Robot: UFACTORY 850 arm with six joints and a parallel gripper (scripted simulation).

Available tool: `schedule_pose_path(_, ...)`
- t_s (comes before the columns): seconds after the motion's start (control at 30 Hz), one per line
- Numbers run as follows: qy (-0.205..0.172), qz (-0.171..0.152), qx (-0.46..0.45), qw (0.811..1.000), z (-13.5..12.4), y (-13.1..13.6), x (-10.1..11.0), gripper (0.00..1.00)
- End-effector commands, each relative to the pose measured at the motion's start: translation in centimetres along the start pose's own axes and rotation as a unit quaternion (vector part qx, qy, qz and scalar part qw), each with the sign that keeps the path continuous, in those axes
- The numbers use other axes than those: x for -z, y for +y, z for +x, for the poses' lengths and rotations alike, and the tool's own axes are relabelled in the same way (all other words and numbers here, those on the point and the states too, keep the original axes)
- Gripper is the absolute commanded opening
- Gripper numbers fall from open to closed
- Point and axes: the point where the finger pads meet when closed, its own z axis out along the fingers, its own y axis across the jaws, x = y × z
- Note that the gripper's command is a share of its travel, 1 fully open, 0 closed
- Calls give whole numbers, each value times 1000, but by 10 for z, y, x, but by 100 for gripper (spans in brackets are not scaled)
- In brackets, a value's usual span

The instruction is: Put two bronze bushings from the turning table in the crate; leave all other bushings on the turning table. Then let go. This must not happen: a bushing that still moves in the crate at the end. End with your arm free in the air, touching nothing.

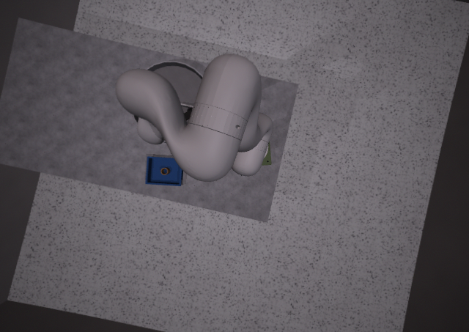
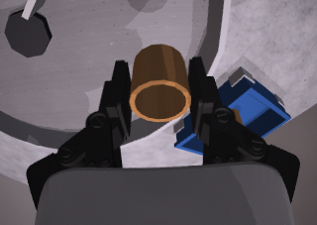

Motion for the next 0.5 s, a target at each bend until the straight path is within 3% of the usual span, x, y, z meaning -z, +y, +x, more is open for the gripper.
schedule_pose_path(0.0,0,1,-10,1000,-10,8,0,0)
schedule_pose_path(0.47,0,1,-67,998,-62,58,0,0)
